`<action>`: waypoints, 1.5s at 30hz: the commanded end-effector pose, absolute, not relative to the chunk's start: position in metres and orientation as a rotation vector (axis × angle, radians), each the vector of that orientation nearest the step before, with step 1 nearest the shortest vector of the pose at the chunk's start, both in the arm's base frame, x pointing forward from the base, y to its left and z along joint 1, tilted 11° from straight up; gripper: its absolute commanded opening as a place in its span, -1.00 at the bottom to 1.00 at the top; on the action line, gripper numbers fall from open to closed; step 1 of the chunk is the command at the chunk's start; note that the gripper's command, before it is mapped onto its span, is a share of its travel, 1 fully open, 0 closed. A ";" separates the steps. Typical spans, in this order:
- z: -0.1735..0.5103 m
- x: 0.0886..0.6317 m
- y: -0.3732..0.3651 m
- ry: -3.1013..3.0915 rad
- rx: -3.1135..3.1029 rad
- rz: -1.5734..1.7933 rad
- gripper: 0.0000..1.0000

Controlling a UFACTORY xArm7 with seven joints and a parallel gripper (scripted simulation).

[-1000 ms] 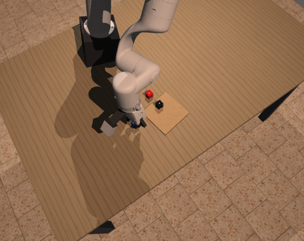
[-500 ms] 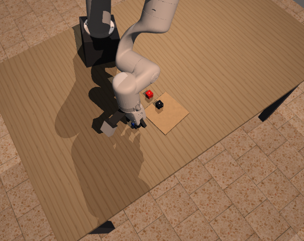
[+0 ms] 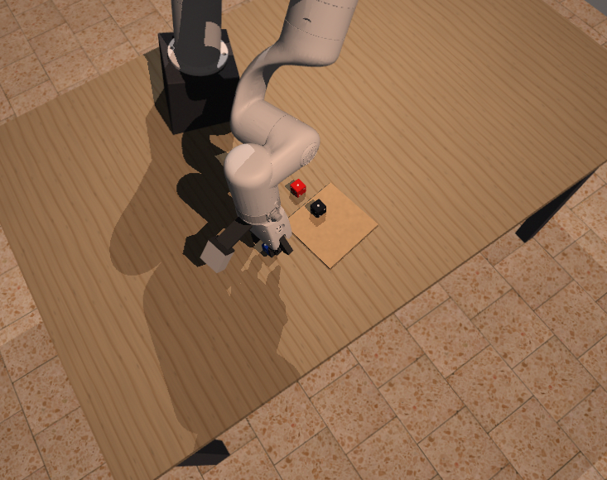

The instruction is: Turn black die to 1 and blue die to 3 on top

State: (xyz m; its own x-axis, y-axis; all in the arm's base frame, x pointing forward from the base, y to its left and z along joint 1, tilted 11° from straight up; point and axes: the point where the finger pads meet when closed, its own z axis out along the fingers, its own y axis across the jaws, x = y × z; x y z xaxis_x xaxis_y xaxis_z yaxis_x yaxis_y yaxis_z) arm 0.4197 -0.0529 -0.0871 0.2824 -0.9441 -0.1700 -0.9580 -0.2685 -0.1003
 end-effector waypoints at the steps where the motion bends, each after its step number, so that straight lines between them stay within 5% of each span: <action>1: -0.086 0.421 -0.054 1.776 -2.361 0.108 -0.17; 45: -0.109 0.422 -0.049 1.776 -2.361 0.108 -0.17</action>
State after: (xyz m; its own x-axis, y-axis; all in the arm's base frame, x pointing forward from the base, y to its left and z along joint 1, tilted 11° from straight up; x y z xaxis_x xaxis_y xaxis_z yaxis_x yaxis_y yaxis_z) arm 0.4203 -0.0485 -0.1084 0.2823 -0.9440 -0.1707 -0.9581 -0.2686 -0.0990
